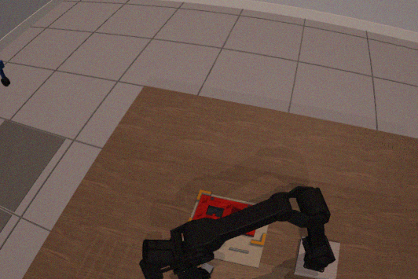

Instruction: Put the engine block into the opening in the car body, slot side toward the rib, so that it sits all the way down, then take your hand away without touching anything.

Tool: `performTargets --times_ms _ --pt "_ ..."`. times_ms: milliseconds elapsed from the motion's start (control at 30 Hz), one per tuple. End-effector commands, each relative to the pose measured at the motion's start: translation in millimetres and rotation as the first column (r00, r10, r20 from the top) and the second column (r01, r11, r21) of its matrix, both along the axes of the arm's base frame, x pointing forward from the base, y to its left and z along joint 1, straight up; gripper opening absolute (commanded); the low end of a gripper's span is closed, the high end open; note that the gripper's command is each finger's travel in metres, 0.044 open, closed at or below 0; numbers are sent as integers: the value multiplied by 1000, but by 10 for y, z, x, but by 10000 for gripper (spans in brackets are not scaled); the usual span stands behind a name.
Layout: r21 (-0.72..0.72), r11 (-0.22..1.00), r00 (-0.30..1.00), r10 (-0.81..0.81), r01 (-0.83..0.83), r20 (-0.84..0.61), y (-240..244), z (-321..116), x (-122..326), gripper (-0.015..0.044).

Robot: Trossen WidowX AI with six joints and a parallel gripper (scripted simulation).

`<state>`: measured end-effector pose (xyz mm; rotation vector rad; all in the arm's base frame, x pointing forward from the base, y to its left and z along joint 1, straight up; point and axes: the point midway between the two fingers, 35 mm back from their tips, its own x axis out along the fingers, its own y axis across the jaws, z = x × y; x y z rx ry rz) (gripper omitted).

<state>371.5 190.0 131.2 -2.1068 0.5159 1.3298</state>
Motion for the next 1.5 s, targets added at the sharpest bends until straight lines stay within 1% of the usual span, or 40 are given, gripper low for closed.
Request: performTargets --times_ms 0,300,600,867,933,1033,1233,1333,1467 --pt "-32 992 990 119 -121 -76 -95 12 -124 440" --pt "-58 930 908 339 -362 -245 -296 -26 -398 440" --pt "2 820 757 530 -572 -382 -469 -15 -687 440" --pt "9 811 745 542 -586 -389 -480 -13 -708 440" --pt "9 811 745 542 -585 -389 -477 -90 -702 440" --pt "9 811 745 542 -586 -389 -473 -344 -696 440" --pt "9 811 745 542 -586 -389 -473 -375 -695 440" --pt "9 811 745 542 -586 -389 -467 -501 -683 440" --pt "9 811 745 542 -586 -389 -467 -513 -682 440"
